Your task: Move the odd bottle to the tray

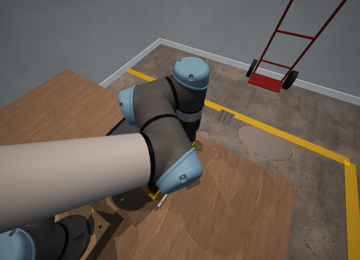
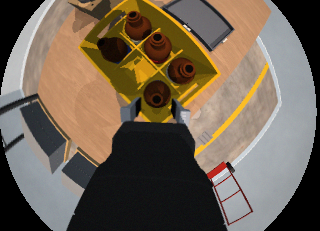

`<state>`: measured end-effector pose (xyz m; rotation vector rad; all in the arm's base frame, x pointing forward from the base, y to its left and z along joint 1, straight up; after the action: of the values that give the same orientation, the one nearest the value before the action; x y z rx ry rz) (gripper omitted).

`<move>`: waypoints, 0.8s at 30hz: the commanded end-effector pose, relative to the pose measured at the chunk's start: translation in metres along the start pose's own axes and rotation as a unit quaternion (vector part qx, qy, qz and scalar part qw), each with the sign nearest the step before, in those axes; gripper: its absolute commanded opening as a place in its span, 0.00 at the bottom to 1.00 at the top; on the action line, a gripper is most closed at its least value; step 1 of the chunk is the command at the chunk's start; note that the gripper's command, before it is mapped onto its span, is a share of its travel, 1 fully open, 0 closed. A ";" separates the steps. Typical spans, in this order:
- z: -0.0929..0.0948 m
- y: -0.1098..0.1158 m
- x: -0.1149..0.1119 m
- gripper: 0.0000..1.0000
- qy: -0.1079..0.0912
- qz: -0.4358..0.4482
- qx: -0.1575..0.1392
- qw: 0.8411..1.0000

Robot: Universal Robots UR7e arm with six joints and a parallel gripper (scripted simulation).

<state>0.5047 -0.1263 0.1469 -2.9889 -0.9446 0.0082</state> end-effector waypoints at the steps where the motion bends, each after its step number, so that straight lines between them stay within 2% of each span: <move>1: 0.005 0.000 0.000 1.00 0.000 0.000 -0.001 1.000; 12: 0.017 0.000 0.000 1.00 0.000 0.000 -0.001 1.000; 24: 0.021 0.000 0.000 1.00 0.000 0.000 -0.001 1.000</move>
<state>0.5047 -0.1262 0.1262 -2.9889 -0.9446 0.0082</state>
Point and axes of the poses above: the point where the finger pads meet when closed, its own z axis out along the fingers, its own x axis across the jaws, y = z × x, the point moved 3 cm from there along -z, back along the fingers, and after that the axes turned 10 degrees about z, right-handed, at the moved point
